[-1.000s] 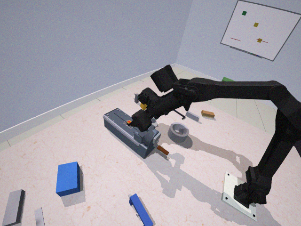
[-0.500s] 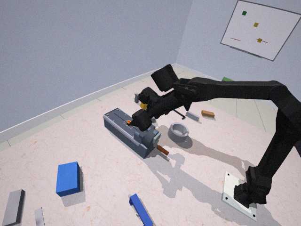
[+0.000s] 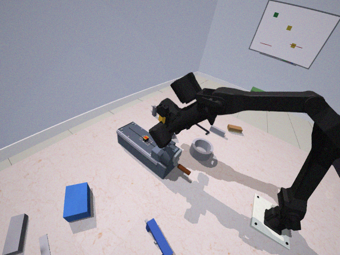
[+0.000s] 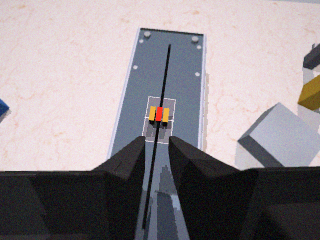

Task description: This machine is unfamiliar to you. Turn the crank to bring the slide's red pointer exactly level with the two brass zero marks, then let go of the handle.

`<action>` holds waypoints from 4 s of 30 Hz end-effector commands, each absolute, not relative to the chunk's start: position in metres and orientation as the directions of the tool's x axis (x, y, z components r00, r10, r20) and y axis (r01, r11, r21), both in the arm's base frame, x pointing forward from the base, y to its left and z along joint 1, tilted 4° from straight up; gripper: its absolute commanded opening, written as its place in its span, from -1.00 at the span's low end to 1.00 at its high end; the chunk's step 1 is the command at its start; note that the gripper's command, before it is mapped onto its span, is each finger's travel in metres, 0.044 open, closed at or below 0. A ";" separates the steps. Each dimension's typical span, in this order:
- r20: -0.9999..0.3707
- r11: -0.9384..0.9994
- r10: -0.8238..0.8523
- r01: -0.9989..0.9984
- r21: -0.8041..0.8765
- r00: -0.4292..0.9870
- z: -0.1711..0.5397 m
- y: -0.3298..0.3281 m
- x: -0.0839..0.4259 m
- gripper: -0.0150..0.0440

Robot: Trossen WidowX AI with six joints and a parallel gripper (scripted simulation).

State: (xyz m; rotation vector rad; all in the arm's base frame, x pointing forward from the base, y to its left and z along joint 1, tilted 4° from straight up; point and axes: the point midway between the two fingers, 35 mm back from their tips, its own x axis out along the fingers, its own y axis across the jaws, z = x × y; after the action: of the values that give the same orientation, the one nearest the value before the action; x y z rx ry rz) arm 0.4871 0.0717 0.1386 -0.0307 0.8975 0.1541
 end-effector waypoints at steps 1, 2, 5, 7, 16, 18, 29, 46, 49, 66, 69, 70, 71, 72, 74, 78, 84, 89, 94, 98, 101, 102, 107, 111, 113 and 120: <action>-0.778 0.988 0.125 -0.152 0.039 0.615 0.139 0.072 0.487 -0.49; -0.778 0.988 0.125 -0.152 0.039 0.615 0.139 0.072 0.487 -0.49; -0.778 0.988 0.125 -0.152 0.039 0.615 0.139 0.072 0.487 -0.49; -0.778 0.988 0.125 -0.152 0.039 0.615 0.139 0.072 0.487 -0.49; -0.781 0.988 0.122 -0.147 0.039 0.613 0.139 0.072 0.487 -0.49; -0.781 0.988 0.122 -0.147 0.039 0.613 0.139 0.072 0.487 -0.49; -0.781 0.988 0.122 -0.147 0.039 0.613 0.139 0.072 0.487 0.49; -0.781 0.988 0.122 -0.147 0.039 0.613 0.139 0.072 0.487 0.11; -0.781 0.988 0.122 -0.147 0.039 0.613 0.139 0.072 0.487 -0.16; -0.781 0.988 0.122 -0.147 0.039 0.613 0.138 0.072 0.487 -0.49; -0.781 0.988 0.122 -0.147 0.039 0.613 0.138 0.072 0.487 -0.49; -0.781 0.988 0.122 -0.147 0.039 0.613 0.138 0.072 0.487 -0.49; -0.781 0.988 0.122 -0.147 0.039 0.613 0.138 0.072 0.487 -0.40; -0.781 0.988 0.122 -0.147 0.039 0.613 0.138 0.072 0.487 -0.31; -0.781 0.988 0.122 -0.147 0.039 0.613 0.138 0.072 0.487 -0.14; -0.781 0.988 0.122 -0.147 0.039 0.613 0.138 0.072 0.487 0.22; -0.781 0.988 0.122 -0.147 0.039 0.613 0.138 0.072 0.487 0.75; -0.781 0.988 0.122 -0.147 0.039 0.613 0.138 0.072 0.487 0.91; -0.781 0.988 0.122 -0.147 0.039 0.613 0.138 0.072 0.487 0.47; -0.781 0.988 0.122 -0.147 0.039 0.613 0.138 0.072 0.487 0.11; -0.781 0.988 0.122 -0.147 0.039 0.613 0.138 0.072 0.487 -0.16; -0.781 0.988 0.122 -0.147 0.039 0.613 0.138 0.072 0.487 -0.25; -0.781 0.988 0.122 -0.147 0.039 0.613 0.138 0.072 0.487 -0.49; -0.781 0.988 0.122 -0.147 0.039 0.613 0.138 0.072 0.487 -0.49; -0.781 0.988 0.123 -0.147 0.040 0.613 0.138 0.072 0.487 -0.49; -0.781 0.988 0.123 -0.147 0.040 0.613 0.138 0.072 0.487 -0.49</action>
State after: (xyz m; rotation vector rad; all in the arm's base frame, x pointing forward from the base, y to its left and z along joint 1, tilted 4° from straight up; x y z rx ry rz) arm 0.4870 0.0720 0.1384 -0.0292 0.8981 0.1558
